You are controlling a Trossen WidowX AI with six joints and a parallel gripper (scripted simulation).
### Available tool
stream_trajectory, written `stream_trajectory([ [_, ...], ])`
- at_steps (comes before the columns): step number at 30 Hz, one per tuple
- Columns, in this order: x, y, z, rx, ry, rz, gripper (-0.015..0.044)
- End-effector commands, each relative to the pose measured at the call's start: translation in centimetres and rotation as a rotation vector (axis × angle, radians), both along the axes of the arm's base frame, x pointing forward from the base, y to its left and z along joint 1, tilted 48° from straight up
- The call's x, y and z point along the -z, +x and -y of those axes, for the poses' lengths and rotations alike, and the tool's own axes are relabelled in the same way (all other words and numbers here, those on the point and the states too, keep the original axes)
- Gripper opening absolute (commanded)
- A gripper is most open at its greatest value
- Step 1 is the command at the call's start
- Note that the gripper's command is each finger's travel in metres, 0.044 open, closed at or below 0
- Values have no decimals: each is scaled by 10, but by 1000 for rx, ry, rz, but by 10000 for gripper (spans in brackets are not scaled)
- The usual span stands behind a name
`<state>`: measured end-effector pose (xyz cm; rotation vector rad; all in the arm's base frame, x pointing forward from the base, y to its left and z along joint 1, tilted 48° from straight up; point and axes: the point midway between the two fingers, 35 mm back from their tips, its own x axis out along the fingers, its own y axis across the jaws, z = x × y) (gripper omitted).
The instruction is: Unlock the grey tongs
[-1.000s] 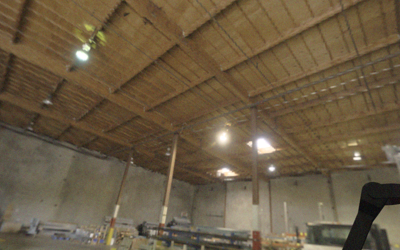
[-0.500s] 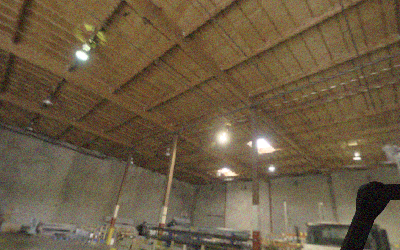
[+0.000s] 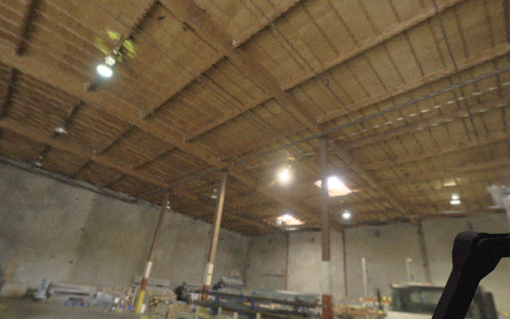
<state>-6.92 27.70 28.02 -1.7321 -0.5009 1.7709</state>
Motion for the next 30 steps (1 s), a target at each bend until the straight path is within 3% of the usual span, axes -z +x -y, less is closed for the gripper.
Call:
stream_trajectory([
  [1,-6,-12,4,-17,31,10,-150],
  [18,-21,-59,27,-101,135,44,-150],
  [30,-18,-59,28,-123,117,29,-150],
])
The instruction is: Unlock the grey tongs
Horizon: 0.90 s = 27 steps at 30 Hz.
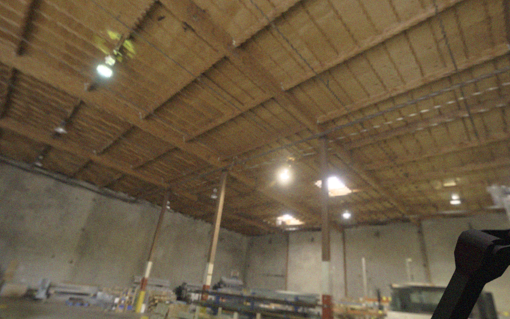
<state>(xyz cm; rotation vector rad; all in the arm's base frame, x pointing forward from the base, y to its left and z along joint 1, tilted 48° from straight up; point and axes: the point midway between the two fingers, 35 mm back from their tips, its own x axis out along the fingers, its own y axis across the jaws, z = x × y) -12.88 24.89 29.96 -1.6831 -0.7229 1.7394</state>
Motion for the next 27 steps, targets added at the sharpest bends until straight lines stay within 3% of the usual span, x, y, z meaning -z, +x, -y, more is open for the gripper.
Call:
stream_trajectory([
  [1,2,1,0,-24,-24,-18,-150],
  [27,8,14,17,-375,-172,-328,-150],
])
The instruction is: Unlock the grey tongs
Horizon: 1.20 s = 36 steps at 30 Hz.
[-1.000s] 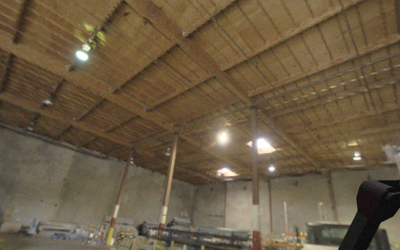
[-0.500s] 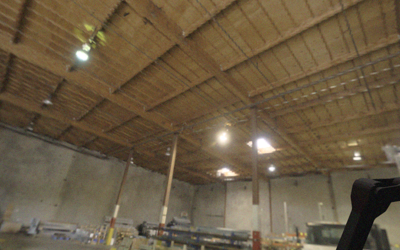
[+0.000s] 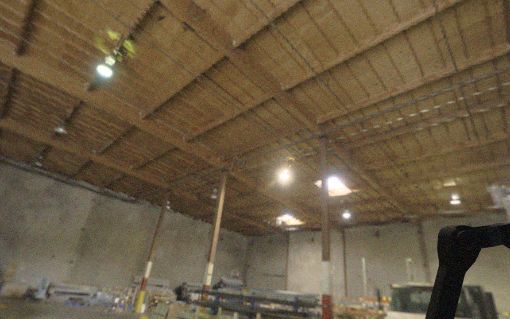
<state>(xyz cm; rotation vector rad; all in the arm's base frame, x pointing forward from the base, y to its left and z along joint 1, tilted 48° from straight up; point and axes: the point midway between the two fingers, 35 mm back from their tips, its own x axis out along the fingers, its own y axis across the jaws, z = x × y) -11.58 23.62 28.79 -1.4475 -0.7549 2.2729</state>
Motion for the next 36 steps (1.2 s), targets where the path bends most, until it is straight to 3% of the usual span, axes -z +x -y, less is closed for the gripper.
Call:
stream_trajectory([
  [1,-5,1,5,-59,10,-66,-150],
  [23,-47,11,30,-321,212,-390,-150],
  [36,-49,11,31,-328,223,-399,-150],
])
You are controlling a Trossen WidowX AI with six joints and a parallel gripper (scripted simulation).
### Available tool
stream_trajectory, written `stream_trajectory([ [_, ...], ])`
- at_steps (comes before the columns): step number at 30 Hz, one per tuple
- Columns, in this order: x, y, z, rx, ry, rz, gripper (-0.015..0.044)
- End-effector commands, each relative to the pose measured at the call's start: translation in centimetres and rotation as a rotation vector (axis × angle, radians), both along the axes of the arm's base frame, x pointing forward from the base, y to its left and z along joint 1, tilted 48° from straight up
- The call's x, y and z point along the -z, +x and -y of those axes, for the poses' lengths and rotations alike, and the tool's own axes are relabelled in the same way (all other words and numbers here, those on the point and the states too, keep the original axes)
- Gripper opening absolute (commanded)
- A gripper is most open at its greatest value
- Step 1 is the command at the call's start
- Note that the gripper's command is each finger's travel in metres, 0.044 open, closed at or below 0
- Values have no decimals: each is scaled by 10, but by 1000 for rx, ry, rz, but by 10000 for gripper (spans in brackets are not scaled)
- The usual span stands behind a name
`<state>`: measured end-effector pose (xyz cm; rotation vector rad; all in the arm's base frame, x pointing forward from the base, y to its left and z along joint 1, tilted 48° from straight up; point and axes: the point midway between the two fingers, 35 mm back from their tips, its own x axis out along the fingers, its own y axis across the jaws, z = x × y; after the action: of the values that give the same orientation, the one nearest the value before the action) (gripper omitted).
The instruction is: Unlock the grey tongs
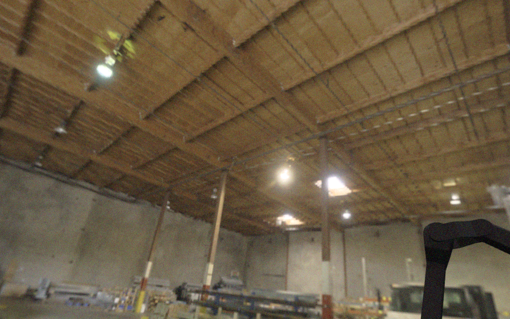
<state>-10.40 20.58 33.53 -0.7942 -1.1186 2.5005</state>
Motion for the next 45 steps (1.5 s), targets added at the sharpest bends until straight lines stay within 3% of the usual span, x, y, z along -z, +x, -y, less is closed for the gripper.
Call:
stream_trajectory([
  [1,-1,-1,1,-9,8,-7,-150],
  [29,0,-1,0,-5,1,0,-150],
  [45,29,-8,-16,135,-152,196,-150],
])
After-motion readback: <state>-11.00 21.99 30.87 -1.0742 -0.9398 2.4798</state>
